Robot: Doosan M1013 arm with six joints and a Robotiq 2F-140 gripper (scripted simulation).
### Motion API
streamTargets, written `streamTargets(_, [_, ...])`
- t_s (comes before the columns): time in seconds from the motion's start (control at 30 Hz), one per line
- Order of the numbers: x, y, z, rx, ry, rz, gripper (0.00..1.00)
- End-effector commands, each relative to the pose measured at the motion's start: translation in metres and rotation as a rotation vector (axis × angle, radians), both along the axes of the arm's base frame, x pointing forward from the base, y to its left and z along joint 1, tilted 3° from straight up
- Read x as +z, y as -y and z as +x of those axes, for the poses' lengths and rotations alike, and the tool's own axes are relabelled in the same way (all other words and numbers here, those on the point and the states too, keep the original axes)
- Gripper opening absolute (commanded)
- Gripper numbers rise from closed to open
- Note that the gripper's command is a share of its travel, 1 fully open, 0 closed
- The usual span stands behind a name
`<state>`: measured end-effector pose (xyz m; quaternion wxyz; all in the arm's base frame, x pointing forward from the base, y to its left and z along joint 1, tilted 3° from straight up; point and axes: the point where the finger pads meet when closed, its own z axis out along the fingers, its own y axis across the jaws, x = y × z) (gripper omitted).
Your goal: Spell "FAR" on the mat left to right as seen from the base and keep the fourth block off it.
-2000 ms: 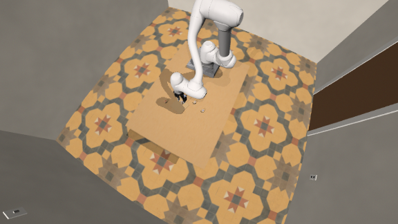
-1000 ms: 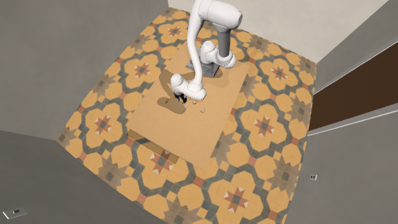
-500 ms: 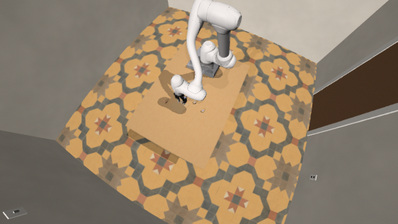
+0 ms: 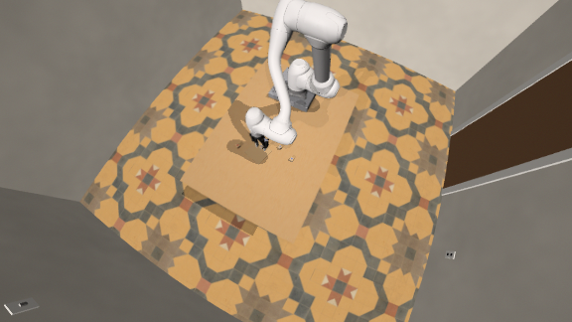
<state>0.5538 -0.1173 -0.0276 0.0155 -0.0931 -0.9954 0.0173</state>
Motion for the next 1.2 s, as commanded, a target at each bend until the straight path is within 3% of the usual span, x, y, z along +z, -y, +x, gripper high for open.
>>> streamTargets(0.0, [-0.0048, 0.0012, -0.0037, 0.0, -0.006, 0.0, 0.37])
streamTargets(0.47, [-0.0048, 0.0012, -0.0037, 0.0, -0.006, 0.0, 0.37])
streamTargets(0.5, [-0.0048, 0.0012, -0.0037, 0.0, -0.006, 0.0, 0.25])
streamTargets(1.03, [-0.0048, 0.0012, -0.0037, 0.0, -0.006, 0.0, 0.25])
streamTargets(1.07, [-0.0048, 0.0012, -0.0037, 0.0, -0.006, 0.0, 0.13])
streamTargets(1.17, [-0.0048, 0.0012, -0.0037, 0.0, -0.006, 0.0, 0.13])
